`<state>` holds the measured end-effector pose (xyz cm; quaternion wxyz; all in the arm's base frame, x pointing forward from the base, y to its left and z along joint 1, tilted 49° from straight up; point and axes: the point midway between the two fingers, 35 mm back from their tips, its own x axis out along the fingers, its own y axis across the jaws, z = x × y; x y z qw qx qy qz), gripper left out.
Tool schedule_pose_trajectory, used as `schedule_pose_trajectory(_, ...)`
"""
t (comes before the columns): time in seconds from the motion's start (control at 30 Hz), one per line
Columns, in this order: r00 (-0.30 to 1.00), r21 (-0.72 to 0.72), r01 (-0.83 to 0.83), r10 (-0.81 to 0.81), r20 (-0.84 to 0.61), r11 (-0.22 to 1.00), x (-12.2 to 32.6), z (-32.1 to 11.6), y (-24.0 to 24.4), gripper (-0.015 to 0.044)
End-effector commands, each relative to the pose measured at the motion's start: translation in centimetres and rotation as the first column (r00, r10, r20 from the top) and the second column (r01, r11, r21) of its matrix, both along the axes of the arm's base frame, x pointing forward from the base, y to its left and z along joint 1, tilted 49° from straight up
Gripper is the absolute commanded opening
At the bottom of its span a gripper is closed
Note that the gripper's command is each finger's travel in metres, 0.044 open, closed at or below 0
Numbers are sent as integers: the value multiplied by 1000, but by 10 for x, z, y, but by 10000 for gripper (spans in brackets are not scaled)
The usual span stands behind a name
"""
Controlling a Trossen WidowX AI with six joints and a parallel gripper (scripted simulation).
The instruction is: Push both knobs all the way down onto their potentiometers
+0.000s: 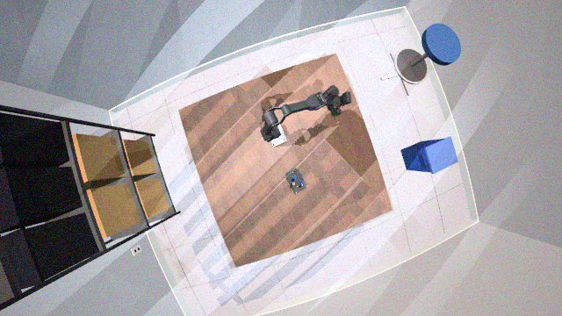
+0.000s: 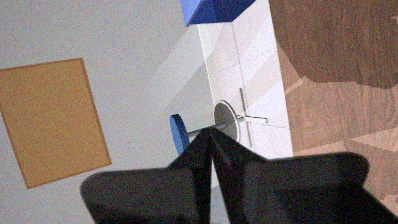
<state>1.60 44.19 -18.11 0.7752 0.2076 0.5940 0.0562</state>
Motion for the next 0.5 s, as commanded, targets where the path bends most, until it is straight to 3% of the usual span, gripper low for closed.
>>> schedule_pose_trajectory(0.0,996,-85,73,-68,58,994,52,14,-13,0)
schedule_pose_trajectory(0.47,940,-439,339,-276,203,832,225,82,-125,0)
